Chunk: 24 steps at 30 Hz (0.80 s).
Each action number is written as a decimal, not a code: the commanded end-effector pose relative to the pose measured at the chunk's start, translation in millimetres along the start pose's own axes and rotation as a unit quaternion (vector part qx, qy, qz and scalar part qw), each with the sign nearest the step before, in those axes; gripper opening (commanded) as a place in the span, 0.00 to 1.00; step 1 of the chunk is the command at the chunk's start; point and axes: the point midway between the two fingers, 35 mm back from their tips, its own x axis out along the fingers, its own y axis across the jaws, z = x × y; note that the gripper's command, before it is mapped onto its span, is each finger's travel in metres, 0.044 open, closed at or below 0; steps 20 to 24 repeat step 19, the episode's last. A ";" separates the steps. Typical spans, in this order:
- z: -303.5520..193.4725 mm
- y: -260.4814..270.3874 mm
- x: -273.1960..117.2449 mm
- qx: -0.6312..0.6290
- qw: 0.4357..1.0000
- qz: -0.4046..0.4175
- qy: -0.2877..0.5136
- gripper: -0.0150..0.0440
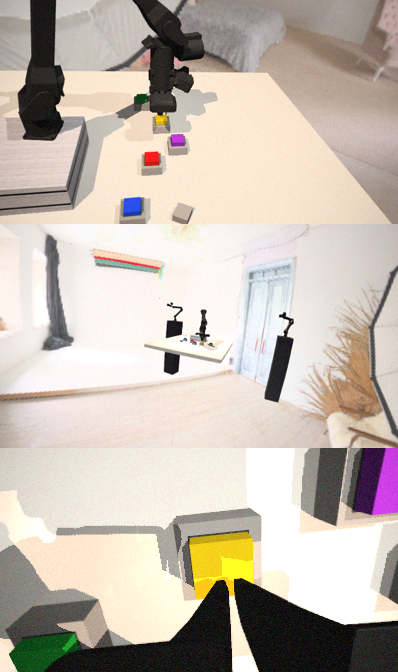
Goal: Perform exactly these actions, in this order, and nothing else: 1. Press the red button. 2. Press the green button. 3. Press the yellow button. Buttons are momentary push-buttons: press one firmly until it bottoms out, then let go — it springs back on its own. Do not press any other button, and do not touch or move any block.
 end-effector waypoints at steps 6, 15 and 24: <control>0.3 34.7 -31.5 0.000 1.000 0.005 -0.008 0.47; -25.4 108.4 -75.8 0.000 1.000 0.007 -0.007 0.87; -25.4 108.4 -75.8 0.000 1.000 0.007 -0.007 0.93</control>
